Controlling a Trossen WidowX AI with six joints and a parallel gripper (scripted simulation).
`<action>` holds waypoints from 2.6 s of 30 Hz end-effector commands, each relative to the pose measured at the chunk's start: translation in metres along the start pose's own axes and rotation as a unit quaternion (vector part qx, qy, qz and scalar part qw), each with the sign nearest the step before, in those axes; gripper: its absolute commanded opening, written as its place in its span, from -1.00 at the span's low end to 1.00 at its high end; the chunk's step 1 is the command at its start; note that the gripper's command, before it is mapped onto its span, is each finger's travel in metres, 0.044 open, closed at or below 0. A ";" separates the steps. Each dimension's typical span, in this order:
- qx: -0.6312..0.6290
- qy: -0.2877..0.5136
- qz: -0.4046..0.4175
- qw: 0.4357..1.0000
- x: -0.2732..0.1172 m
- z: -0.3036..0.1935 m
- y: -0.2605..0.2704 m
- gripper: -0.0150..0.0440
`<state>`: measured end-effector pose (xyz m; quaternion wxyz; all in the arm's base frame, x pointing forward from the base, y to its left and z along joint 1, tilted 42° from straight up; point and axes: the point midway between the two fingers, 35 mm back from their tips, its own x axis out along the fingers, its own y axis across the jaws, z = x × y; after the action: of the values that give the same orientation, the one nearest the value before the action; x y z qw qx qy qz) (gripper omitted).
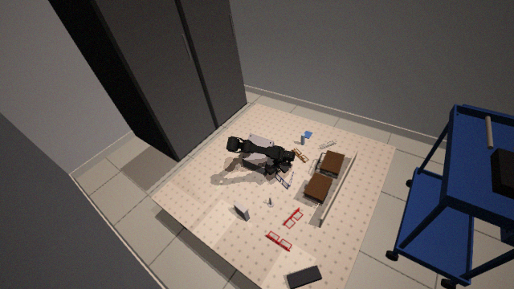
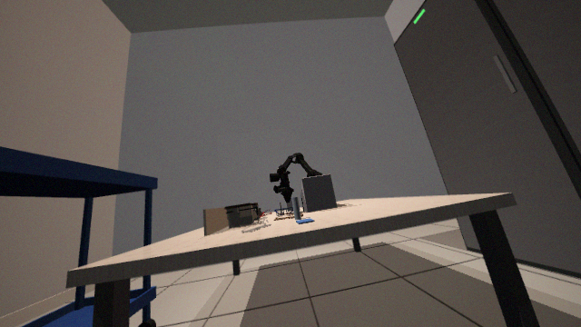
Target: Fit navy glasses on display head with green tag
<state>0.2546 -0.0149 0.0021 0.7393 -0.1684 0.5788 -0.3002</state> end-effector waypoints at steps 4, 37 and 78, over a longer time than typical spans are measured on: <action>-0.008 -0.001 -0.007 1.000 0.000 -0.003 -0.004 -0.08; -0.008 -0.001 -0.007 1.000 0.040 -0.002 -0.007 -0.08; -0.009 0.000 -0.008 1.000 0.060 -0.004 -0.009 -0.49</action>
<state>0.2571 -0.0604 -0.0392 0.7352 -0.1793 0.5803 -0.3009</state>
